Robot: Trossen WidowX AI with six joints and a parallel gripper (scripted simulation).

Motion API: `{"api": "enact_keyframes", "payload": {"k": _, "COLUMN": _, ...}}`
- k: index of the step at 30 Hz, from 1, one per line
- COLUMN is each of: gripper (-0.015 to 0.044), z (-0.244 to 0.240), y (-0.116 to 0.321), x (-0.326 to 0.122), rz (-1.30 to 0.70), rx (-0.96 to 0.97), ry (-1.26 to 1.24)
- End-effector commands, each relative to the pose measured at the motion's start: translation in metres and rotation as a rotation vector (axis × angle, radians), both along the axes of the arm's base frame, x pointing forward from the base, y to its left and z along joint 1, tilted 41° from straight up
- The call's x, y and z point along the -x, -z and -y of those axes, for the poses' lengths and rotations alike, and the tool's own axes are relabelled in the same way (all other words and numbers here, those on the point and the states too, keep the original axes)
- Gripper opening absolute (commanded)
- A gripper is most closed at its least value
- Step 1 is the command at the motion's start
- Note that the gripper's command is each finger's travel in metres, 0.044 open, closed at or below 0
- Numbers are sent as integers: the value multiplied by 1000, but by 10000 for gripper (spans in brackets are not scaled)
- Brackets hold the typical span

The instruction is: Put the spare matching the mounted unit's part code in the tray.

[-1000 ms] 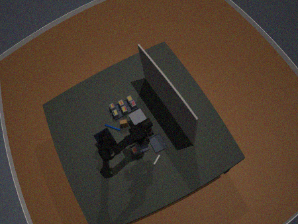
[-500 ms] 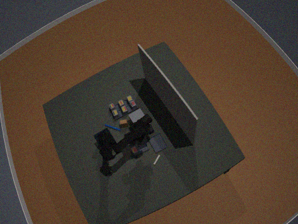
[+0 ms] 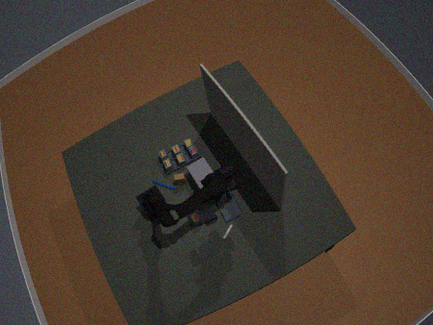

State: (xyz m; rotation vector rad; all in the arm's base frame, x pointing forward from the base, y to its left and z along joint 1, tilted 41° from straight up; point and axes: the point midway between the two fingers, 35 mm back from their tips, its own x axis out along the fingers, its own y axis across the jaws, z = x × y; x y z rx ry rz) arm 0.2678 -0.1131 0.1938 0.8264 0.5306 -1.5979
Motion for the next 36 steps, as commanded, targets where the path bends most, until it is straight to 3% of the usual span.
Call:
{"api": "enact_keyframes", "payload": {"k": 1, "gripper": 0, "z": 8, "y": -6, "x": -18, "rz": 11, "rx": 7, "ry": -1}}
{"api": "enact_keyframes", "payload": {"k": 7, "gripper": 0, "z": 17, "y": -9, "x": -38, "rz": 13, "rx": 8, "ry": -1}}
{"api": "enact_keyframes", "payload": {"k": 36, "gripper": 0, "z": 30, "y": 9, "x": -43, "rz": 14, "rx": 5, "ry": -1}}
